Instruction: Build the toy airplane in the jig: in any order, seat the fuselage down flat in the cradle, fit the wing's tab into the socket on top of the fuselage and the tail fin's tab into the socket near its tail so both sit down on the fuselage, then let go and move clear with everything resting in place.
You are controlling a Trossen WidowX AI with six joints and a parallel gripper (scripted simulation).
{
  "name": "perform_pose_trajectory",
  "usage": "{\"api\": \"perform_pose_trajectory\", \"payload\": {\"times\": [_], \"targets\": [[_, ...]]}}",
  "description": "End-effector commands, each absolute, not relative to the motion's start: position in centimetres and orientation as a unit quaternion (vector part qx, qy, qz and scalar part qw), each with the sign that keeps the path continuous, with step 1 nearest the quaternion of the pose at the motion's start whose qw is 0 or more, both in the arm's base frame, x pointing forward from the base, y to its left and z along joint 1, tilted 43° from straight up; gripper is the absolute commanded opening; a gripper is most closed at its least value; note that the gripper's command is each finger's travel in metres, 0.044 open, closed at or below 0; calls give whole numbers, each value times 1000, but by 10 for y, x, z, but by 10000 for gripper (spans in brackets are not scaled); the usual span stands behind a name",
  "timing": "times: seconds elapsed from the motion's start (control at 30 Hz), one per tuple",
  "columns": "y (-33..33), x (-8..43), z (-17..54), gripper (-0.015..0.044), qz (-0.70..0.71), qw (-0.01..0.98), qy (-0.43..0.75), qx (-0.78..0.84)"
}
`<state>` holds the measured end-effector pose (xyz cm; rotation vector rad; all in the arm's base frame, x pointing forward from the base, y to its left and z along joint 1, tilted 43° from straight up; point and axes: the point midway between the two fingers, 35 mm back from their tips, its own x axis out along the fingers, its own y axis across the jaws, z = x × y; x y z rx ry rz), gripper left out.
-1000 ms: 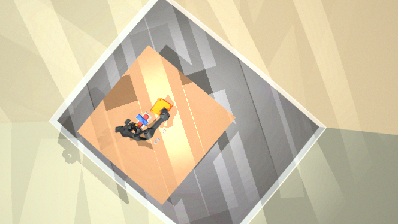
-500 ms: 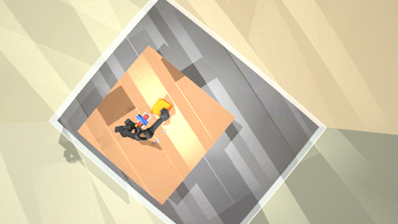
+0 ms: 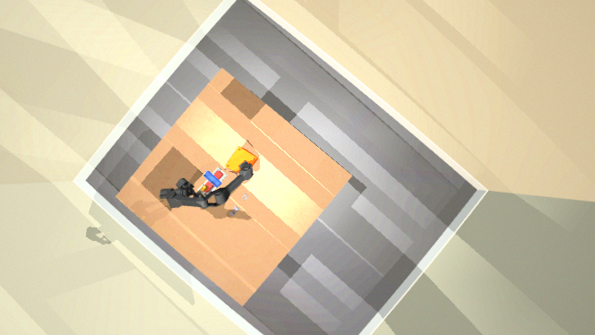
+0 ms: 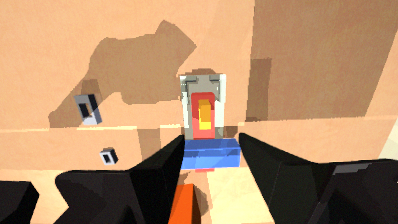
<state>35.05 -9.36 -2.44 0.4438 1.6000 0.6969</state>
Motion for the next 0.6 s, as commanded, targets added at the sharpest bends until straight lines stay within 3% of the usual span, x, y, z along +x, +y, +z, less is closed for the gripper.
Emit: {"api": "perform_pose_trajectory", "payload": {"times": [0.0, 0.57], "targets": [[-92, 349, -28, 260, 307, 616, 700, 192], [-90, 351, -27, 260, 307, 616, 700, 193]]}}
